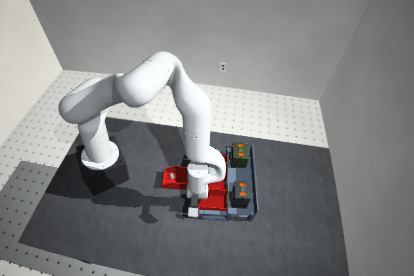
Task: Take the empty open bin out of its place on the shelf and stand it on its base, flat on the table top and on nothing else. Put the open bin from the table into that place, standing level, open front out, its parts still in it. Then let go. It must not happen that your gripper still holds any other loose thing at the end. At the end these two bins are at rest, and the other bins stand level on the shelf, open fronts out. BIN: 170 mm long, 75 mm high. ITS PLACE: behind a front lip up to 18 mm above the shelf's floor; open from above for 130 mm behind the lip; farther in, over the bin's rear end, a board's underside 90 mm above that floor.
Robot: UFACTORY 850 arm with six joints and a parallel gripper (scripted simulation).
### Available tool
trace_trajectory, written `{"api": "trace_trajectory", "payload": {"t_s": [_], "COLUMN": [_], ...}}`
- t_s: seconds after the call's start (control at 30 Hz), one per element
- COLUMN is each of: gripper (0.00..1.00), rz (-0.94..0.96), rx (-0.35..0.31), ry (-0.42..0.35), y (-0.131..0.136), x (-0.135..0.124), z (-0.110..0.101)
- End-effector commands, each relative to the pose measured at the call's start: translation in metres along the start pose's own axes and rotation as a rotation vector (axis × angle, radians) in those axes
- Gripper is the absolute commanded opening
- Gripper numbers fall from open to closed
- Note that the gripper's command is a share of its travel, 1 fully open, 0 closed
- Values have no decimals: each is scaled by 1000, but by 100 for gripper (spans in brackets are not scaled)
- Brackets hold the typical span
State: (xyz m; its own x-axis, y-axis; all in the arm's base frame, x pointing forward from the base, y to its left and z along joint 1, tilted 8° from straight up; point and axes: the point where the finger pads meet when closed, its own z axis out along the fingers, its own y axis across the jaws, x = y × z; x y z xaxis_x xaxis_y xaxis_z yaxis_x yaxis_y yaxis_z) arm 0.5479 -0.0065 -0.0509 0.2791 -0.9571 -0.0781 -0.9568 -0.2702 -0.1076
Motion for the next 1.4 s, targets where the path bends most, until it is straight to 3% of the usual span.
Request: {"api": "trace_trajectory", "payload": {"t_s": [0.0,1.37], "gripper": [0,0], "rz": [-1,-1], "rx": [12,12], "ry": [-1,-1], "y": [9,93], "x": [0,0], "z": [-1,1]}}
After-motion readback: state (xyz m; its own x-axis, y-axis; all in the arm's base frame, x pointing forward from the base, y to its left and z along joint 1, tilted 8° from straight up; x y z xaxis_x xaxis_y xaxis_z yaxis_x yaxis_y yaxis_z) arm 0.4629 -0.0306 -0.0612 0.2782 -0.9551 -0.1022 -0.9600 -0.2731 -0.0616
